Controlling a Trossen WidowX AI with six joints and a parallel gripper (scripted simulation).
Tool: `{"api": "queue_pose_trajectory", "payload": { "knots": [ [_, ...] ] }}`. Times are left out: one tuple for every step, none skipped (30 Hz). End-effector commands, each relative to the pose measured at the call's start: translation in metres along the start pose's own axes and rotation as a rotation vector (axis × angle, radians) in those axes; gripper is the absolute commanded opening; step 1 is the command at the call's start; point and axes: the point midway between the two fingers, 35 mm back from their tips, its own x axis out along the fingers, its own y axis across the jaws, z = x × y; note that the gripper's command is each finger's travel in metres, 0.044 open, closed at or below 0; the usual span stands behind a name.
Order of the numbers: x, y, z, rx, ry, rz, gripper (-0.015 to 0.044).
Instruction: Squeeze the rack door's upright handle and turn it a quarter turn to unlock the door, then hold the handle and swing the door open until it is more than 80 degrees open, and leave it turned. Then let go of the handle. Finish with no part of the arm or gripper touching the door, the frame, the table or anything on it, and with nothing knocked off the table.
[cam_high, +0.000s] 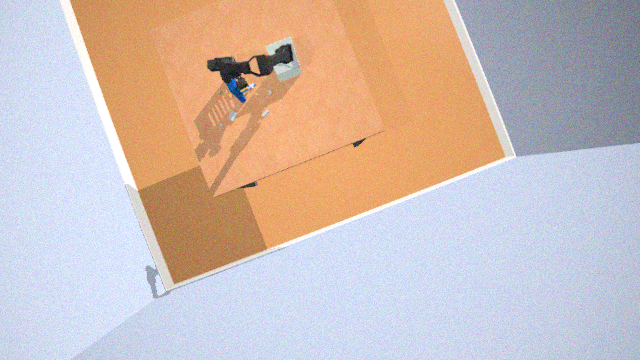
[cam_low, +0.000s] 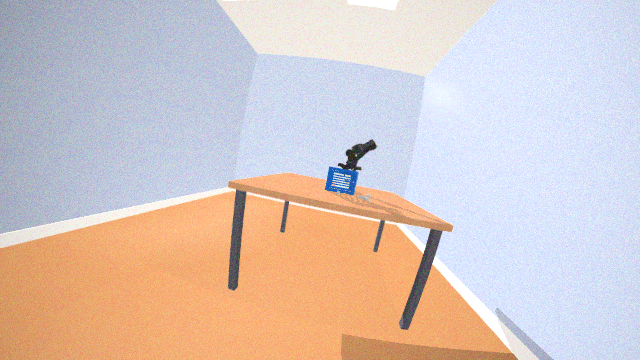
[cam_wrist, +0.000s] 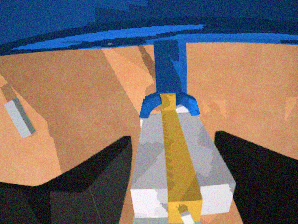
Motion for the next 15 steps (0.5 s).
{"api": "queue_pose_trajectory", "payload": {
  "knots": [
    [0.0009,0.0001,0.0003,0.002,-0.003,0.002,0.0153],
    [0.0009,0.0001,0.0003,0.002,-0.003,0.002,0.0126],
    [0.0009,0.0001,0.0003,0.002,-0.003,0.002,0.01],
    [0.0009,0.0001,0.0003,0.002,-0.003,0.002,0.0093],
    [0.0009,0.0001,0.0003,0.002,-0.003,0.002,0.0087],
    [0.0009,0.0001,0.0003,0.002,-0.003,0.002,0.008],
    [0.0009,0.0001,0.0003,0.002,-0.003,0.002,0.0073],
    [0.0009,0.0001,0.0003,0.002,-0.003,0.002,0.0067],
    [0.0009,0.0001,0.0003,0.002,-0.003,0.002,0.006],
    [0.0009,0.0001,0.0003,0.002,-0.003,0.002,0.0053],
    [0.0009,0.0001,0.0003,0.002,-0.003,0.002,0.0047],
    [0.0009,0.0001,0.0003,0.002,-0.003,0.002,0.004],
    [0.0009,0.0001,0.0003,0.002,-0.003,0.002,0.0033],
    [0.0009,0.0001,0.0003,0.002,-0.003,0.002,0.0027],
    [0.0009,0.0001,0.0003,0.002,-0.003,0.002,0.002]
  ]
}}
